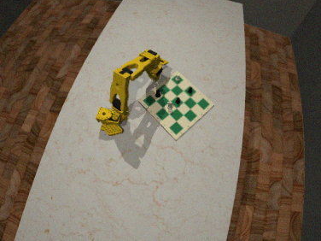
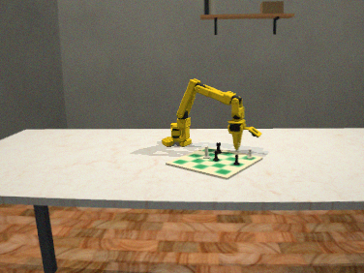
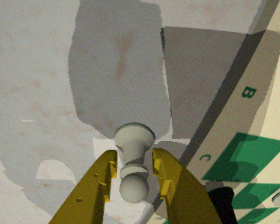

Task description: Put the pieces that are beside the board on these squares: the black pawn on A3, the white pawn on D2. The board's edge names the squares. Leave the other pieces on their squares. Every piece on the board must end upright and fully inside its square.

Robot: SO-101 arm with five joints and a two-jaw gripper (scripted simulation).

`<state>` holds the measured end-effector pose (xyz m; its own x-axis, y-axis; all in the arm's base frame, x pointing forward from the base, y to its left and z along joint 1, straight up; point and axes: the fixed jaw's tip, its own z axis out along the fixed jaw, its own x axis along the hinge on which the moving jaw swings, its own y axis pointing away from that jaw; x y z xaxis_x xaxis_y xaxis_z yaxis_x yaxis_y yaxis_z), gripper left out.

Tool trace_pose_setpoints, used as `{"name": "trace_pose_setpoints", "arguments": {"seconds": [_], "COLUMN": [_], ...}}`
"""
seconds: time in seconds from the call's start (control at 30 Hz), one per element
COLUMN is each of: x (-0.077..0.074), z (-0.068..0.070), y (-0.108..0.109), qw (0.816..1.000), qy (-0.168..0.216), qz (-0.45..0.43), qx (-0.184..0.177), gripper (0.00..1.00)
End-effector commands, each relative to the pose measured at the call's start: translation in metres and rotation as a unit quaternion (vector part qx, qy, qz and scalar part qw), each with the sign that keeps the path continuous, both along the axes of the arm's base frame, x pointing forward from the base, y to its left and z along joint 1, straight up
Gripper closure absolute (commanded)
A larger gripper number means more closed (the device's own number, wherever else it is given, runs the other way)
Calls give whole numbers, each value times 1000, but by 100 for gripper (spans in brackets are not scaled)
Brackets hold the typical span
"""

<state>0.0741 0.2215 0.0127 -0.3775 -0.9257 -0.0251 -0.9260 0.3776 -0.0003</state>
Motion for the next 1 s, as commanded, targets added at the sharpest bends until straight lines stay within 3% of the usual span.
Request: {"name": "trace_pose_setpoints", "arguments": {"seconds": [0.0, 0.97], "x": [-1, 0], "z": [4, 3], "y": [3, 1], "qw": [1000, 1000], "qy": [0, 0], "qz": [-1, -1], "qx": [2, 2], "gripper": [91, 91]}}
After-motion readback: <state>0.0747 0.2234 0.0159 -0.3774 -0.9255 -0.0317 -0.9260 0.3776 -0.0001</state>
